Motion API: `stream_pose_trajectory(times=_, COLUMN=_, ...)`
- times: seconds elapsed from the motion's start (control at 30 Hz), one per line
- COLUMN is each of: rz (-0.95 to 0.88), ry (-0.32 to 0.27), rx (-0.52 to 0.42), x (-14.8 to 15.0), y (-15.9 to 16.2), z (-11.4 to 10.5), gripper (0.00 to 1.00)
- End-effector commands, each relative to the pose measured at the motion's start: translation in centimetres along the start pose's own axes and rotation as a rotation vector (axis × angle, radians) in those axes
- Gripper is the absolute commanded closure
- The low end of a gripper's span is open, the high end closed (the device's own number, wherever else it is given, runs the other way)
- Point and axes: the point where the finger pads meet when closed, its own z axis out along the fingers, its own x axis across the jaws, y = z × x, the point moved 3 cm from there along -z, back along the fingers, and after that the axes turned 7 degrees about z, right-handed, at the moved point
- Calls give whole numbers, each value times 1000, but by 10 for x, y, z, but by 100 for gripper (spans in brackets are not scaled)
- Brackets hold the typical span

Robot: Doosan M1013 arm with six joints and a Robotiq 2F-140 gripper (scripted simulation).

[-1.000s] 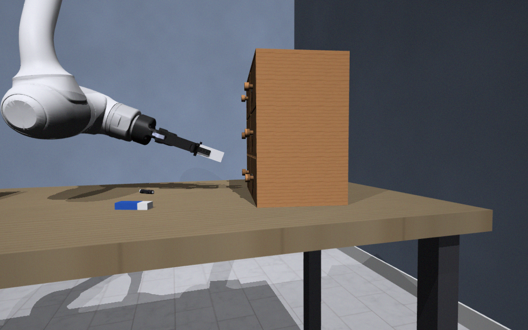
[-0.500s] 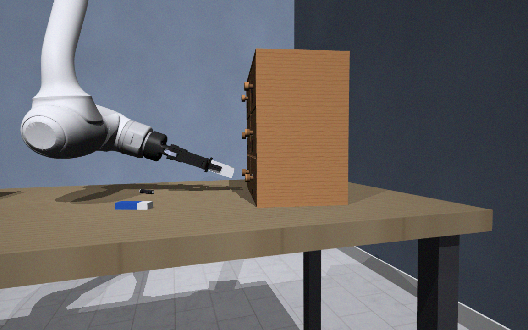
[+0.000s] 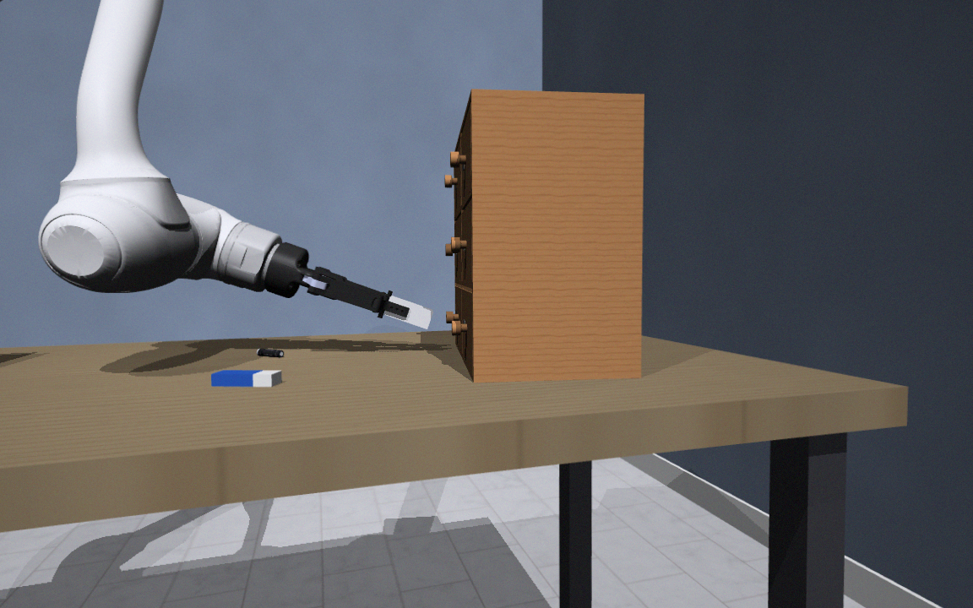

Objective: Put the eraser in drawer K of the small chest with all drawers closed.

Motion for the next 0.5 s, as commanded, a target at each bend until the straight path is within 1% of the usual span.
stream_pose_trajectory(times=0.0, rz=0, ry=0, rx=0, x=0, y=0, z=0, gripper=80)
stream_pose_trajectory(times=0.47, rz=0, ry=0, rx=0, x=0, y=-1, z=3, gripper=80)
